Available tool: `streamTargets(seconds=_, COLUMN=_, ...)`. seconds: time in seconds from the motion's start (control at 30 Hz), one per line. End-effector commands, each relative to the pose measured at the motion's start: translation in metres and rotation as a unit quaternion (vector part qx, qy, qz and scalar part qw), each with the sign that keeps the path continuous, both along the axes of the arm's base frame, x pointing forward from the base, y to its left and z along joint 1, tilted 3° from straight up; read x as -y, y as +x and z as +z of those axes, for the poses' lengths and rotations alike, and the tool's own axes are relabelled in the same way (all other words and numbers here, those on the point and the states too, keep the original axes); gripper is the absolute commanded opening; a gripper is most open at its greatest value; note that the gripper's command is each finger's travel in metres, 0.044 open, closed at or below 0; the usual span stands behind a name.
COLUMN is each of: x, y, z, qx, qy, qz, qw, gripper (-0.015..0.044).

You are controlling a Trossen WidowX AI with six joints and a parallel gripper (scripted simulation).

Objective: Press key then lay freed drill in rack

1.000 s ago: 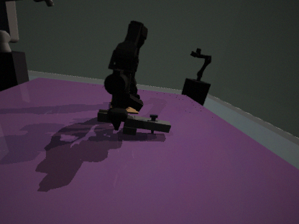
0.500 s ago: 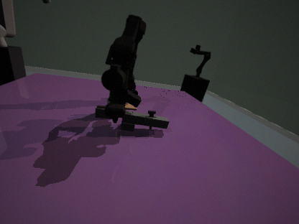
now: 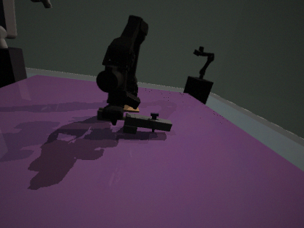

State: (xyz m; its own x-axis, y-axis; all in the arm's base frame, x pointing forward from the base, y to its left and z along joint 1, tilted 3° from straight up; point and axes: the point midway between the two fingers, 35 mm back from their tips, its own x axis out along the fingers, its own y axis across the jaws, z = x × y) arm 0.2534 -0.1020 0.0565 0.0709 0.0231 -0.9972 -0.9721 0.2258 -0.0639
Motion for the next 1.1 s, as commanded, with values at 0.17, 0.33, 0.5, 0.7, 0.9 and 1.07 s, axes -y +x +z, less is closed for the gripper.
streamTargets(seconds=0.17, x=0.016, y=-0.001, z=0.003, qx=0.002, qy=-0.004, qz=0.002, qw=1.0, gripper=0.0)
streamTargets(seconds=0.33, x=0.023, y=-0.002, z=0.004, qx=0.002, qy=-0.004, qz=0.002, qw=1.0, gripper=0.0)
streamTargets(seconds=0.5, x=0.031, y=-0.003, z=0.005, qx=0.002, qy=-0.005, qz=0.002, qw=1.0, gripper=0.0)
streamTargets(seconds=0.7, x=0.028, y=-0.006, z=0.002, qx=-0.002, qy=-0.002, qz=-0.001, qw=1.0, gripper=0.0079)
streamTargets(seconds=0.9, x=0.028, y=-0.006, z=0.002, qx=-0.002, qy=-0.002, qz=-0.001, qw=1.0, gripper=0.0236)
streamTargets(seconds=1.07, x=0.027, y=-0.005, z=0.001, qx=0.0, qy=-0.003, qz=0.001, qw=1.0, gripper=0.0368)
